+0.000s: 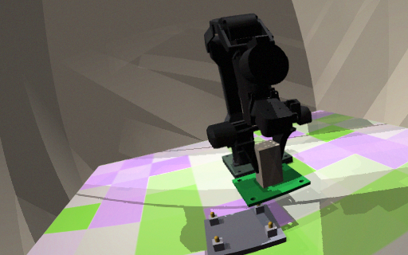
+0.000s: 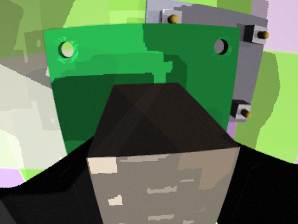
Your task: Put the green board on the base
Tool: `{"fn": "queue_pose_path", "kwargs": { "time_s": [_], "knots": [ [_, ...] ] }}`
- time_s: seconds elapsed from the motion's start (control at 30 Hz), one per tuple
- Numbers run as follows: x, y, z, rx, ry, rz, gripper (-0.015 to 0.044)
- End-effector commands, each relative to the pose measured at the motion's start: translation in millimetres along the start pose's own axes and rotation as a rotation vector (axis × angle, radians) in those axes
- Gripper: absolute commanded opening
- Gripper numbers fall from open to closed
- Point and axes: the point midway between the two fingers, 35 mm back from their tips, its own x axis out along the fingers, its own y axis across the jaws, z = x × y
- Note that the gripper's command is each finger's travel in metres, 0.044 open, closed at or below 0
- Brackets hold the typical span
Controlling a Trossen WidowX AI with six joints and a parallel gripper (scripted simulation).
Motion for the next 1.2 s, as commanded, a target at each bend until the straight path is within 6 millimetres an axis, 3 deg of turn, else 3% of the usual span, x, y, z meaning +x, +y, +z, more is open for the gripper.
{"fn": "queue_pose_path", "kwargs": {
  "time_s": [0.0, 0.83, 1.17],
  "knots": [
    [-2, -10, 5, 0.009, -0.005, 0.002, 0.0],
    [1, -71, 17, 0.077, -0.004, -0.004, 0.0],
    [3, -68, 15, 0.077, 0.001, -0.006, 0.0]
  ]
}}
